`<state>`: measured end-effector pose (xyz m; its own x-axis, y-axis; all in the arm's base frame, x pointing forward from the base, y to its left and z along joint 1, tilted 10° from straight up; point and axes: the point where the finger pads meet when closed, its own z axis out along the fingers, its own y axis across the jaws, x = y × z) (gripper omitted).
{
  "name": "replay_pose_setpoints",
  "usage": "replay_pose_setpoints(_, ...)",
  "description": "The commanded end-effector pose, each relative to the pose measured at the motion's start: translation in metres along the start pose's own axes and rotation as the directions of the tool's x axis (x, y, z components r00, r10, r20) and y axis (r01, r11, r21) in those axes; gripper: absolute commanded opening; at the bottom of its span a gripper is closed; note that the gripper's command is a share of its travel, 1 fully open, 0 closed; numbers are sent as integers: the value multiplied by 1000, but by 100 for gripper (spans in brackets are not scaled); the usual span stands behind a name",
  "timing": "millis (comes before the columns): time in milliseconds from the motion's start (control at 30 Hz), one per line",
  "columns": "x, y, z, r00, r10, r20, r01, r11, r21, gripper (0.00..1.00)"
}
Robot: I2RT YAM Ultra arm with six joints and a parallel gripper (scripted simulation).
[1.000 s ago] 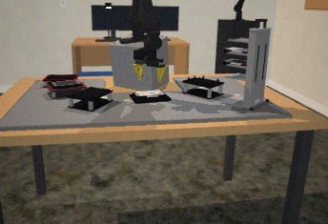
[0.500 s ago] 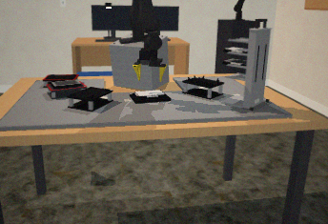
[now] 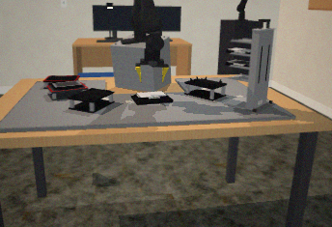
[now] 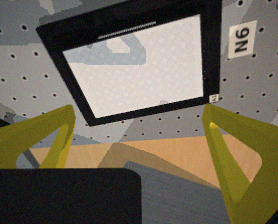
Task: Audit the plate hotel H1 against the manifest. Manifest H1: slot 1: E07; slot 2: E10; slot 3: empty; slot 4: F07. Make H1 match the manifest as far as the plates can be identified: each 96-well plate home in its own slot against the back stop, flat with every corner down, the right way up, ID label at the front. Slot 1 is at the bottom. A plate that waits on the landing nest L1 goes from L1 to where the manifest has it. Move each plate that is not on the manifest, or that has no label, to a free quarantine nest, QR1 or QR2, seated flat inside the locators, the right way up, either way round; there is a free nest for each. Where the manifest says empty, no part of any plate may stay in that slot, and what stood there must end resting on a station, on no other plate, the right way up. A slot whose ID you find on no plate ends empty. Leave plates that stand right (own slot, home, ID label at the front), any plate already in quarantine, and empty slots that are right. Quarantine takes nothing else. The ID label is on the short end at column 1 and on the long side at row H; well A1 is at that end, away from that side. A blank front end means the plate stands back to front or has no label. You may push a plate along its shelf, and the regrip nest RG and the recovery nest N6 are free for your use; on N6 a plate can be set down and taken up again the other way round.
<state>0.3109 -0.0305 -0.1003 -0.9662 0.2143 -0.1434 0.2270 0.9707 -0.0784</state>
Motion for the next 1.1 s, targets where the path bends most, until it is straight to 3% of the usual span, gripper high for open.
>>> replay_pose_setpoints(0, -15, 3, -10, 993, -110, 48, 110, 994, 1, 100)
replay_pose_setpoints(700, -15, 3, -10, 899, -435, 45, 435, 900, 16, 100)
replay_pose_setpoints(1067, -15, 3, -10, 782, -621, 41, 621, 784, 24, 100)
